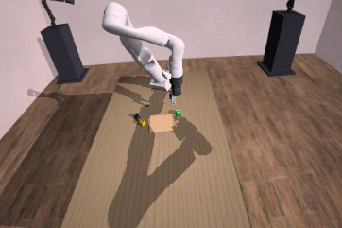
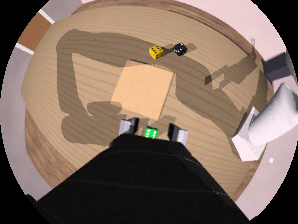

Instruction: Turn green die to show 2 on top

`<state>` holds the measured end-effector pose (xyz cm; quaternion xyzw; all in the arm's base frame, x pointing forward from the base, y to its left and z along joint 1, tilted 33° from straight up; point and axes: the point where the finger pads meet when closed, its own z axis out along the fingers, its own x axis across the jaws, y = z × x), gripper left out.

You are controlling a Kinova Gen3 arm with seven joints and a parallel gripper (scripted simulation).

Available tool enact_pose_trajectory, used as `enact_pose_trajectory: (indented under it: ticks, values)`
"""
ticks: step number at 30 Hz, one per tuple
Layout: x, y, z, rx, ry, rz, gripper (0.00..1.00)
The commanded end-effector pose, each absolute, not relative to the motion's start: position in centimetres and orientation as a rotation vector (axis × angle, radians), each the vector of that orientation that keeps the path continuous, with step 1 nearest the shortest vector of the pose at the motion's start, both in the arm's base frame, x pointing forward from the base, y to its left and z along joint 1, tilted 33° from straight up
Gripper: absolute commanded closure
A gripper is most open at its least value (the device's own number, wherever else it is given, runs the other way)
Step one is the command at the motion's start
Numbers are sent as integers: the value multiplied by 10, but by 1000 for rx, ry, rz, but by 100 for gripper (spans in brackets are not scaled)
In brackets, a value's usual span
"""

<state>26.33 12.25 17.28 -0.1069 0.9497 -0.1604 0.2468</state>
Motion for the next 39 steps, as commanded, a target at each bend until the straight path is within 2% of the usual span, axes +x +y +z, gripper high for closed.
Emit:
enact_pose_trajectory:
  ticks: [1, 18, 39]
  values:
    - [264, 121, 170, -404, 2590, -473, 0]
    - [271, 128, 161, -1202, 2428, -656, 0]
    - [272, 138, 151, -1832, 2124, -768, 0]
